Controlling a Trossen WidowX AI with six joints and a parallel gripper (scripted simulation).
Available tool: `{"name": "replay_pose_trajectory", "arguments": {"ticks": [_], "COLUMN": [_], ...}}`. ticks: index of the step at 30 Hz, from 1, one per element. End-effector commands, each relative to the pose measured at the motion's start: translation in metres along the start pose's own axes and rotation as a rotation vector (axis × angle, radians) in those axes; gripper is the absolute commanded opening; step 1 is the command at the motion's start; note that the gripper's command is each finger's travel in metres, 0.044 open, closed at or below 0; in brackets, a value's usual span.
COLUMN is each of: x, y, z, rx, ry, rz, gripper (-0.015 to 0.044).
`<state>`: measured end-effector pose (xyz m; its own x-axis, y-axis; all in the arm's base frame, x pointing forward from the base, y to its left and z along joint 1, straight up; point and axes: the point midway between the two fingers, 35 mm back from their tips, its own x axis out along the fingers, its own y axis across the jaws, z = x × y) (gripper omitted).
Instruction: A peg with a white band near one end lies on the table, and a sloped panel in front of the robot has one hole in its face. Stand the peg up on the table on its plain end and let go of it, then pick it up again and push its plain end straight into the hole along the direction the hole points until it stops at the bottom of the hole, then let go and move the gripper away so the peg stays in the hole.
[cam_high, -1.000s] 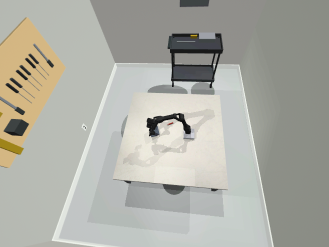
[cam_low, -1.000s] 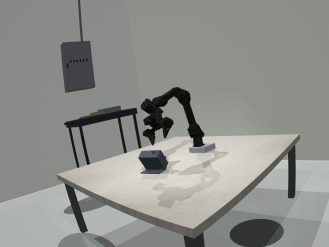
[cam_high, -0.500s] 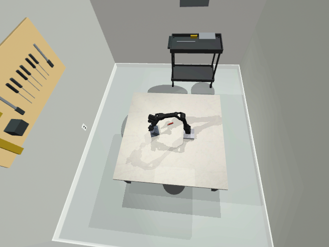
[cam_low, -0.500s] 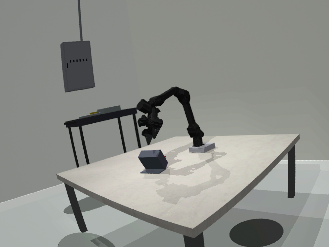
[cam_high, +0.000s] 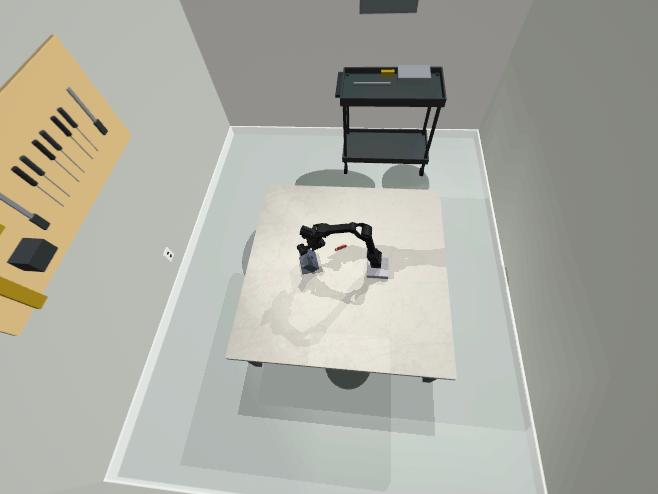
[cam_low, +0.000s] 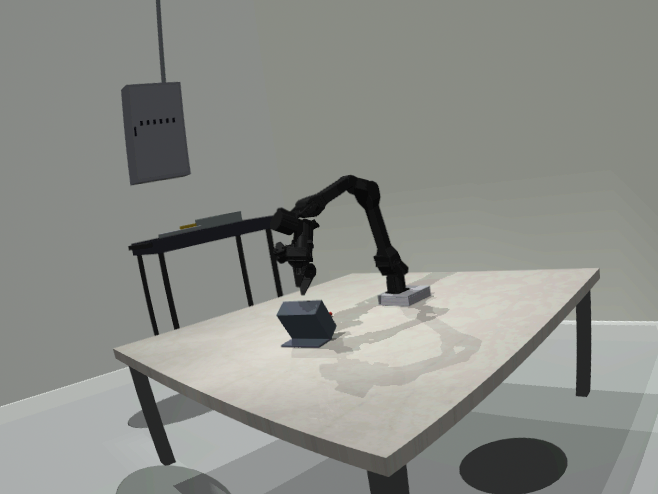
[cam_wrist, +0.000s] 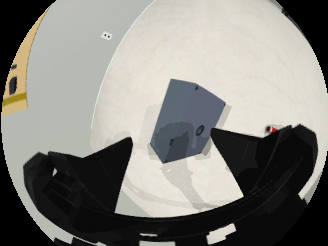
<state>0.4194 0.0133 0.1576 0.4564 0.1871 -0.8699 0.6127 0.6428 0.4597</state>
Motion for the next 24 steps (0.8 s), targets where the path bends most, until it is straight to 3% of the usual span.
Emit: {"name": "replay_pose_trajectory", "arguments": {"ticks": [1, 24], "x": [-0.001, -0.003], "y": [-0.011, -0.090], "z": [0.001, 0.003], "rx": [0.108, 0.792], "ry": [-0.007, -0.082], "rz": [-0.035, -0.258], "gripper": [0.0440, 0.0440]}}
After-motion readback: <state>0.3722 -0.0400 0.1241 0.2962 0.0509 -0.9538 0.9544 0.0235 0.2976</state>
